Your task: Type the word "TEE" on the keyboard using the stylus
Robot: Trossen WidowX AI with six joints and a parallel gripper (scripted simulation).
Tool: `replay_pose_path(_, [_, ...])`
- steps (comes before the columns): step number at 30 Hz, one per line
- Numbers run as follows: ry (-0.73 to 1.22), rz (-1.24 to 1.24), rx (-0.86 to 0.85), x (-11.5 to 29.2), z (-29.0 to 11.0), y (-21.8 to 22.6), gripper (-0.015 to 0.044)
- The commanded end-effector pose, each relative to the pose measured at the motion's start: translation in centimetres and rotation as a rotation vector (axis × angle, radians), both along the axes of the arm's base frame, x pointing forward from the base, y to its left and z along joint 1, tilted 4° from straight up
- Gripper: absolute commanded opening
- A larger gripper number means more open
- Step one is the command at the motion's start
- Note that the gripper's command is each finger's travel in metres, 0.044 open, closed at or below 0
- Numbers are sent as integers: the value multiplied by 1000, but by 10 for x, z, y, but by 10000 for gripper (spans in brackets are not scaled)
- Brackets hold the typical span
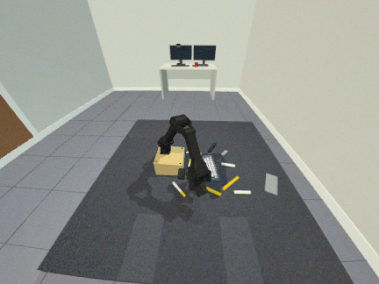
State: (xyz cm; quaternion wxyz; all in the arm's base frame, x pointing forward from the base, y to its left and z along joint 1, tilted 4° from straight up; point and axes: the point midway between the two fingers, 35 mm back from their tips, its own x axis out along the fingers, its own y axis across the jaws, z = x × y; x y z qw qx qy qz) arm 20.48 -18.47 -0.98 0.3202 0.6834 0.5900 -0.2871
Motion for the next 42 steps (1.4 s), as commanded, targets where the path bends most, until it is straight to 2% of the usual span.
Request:
replay_pose_path(1, [-17, 159, -49, 3, -3, 9, 0])
replay_pose_path(22, [-78, 1273, -250, 13, -9, 39, 0])
replay_pose_path(39, [-8, 2202, -221, 41, 7, 50, 0])
replay_pose_path(42, [7, 2280, -209, 44, 9, 52, 0])
